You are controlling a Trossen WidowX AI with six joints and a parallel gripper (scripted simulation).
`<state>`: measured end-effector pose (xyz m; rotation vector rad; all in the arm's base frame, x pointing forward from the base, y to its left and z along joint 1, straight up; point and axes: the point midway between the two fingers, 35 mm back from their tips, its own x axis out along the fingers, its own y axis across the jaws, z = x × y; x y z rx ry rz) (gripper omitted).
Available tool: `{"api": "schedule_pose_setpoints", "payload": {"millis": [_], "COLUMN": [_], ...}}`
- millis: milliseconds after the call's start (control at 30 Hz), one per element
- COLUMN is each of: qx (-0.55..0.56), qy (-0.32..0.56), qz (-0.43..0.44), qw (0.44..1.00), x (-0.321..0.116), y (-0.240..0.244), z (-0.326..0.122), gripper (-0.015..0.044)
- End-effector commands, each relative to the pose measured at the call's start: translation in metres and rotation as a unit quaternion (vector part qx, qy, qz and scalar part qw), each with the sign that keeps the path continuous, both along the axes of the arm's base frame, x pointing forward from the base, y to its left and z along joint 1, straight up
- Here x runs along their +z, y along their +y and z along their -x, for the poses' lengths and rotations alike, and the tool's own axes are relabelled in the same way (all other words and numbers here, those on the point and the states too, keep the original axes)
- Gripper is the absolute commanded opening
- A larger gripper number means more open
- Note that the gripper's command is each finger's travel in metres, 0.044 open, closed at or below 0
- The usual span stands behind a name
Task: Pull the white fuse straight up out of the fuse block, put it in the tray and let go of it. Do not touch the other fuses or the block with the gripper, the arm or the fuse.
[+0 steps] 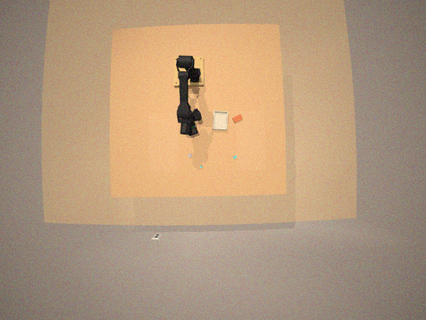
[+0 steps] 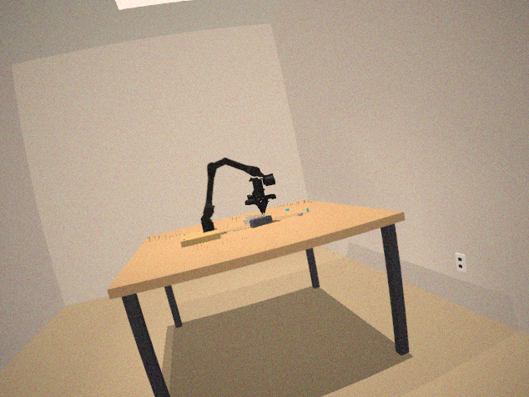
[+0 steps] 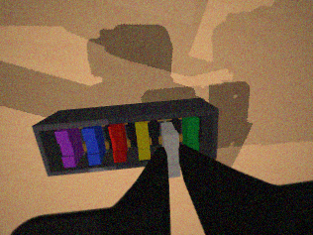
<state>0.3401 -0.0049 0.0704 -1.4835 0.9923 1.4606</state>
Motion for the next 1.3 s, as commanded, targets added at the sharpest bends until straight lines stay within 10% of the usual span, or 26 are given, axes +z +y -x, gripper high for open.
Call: {"api": "schedule_pose_setpoints", "payload": {"millis": [0, 1267], "qx": [-0.002, -0.003], "qy": [-0.005, -0.005], "qz": [0.002, 0.002], "qw": [1.0, 1.0], "x": [0.005, 0.035], "y": [0.0, -0.001], "z": [-0.002, -0.001], "gripper": [0.0, 0.0]}}
